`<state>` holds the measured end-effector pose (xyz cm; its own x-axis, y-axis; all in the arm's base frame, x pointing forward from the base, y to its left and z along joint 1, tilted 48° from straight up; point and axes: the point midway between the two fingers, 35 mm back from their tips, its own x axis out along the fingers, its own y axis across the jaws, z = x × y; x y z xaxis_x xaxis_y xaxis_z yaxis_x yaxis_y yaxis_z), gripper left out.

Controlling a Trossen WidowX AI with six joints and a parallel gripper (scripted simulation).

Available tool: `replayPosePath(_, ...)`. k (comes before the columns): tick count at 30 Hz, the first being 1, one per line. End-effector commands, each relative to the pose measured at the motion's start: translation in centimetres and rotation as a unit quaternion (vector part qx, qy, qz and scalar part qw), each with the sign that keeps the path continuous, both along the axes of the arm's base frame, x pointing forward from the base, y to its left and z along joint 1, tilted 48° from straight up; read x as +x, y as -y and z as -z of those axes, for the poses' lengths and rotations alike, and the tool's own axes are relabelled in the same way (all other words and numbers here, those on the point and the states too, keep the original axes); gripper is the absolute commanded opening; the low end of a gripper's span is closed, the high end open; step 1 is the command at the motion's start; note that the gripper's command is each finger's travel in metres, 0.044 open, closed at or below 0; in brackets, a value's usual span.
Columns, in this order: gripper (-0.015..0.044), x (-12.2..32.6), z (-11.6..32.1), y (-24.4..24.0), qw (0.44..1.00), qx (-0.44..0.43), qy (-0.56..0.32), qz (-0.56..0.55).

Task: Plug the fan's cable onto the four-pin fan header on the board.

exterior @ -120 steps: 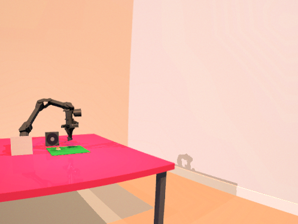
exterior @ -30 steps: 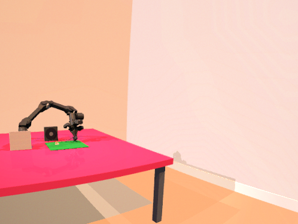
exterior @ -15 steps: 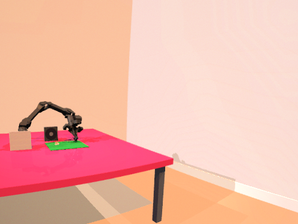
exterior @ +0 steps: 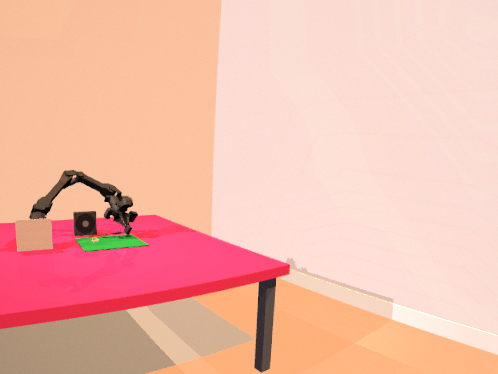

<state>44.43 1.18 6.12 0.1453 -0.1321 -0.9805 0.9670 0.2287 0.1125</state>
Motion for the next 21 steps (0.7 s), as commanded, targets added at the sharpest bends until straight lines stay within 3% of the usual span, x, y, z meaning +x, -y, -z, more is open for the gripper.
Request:
replayPosePath(1,0.0,0.1,-0.5,0.1,0.999,-0.025,0.017,0.012)
replayPosePath(21,0.0,0.2,-2.4,-0.5,0.985,-0.133,0.097,0.056)
